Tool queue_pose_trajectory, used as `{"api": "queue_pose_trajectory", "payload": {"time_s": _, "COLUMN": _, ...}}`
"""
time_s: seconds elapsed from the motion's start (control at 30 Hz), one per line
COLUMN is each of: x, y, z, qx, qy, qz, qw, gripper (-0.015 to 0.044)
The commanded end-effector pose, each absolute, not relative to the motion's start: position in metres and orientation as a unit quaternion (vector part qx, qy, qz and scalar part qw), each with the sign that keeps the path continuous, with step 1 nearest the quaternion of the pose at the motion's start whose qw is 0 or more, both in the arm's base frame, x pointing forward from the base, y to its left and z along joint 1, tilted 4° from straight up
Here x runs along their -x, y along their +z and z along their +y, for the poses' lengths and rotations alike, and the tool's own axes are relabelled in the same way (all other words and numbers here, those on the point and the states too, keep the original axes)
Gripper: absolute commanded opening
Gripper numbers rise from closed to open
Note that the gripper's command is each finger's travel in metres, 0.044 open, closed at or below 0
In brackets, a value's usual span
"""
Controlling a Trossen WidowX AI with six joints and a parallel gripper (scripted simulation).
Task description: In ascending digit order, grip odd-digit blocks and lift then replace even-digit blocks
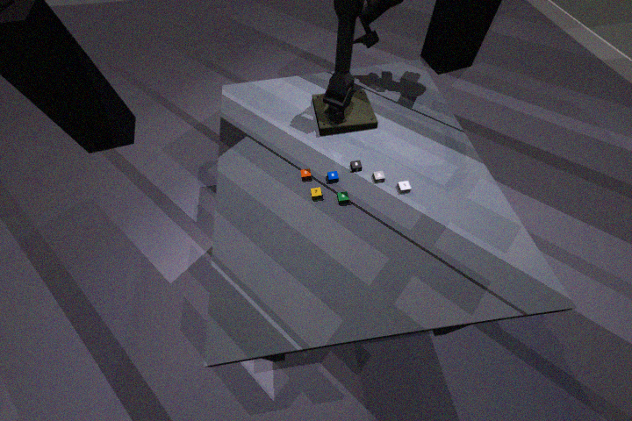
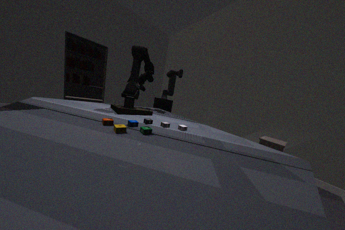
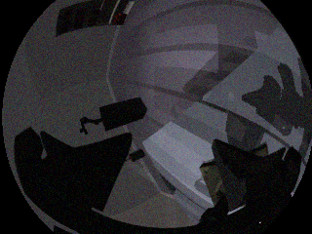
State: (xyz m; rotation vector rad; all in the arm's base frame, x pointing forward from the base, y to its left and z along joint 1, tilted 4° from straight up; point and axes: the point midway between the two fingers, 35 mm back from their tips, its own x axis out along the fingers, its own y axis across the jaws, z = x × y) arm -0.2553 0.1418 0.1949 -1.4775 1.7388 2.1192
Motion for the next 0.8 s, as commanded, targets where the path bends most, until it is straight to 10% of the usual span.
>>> {"api": "queue_pose_trajectory", "payload": {"time_s": 0.0, "x": 0.254, "y": 0.195, "z": 0.144, "qx": 0.473, "qy": 0.681, "qz": 0.558, "qw": 0.017, "gripper": 0.0400}}
{"api": "queue_pose_trajectory", "payload": {"time_s": 0.77, "x": -0.045, "y": 0.158, "z": 0.275, "qx": 0.272, "qy": 0.584, "qz": 0.630, "qw": 0.434, "gripper": 0.0400}}
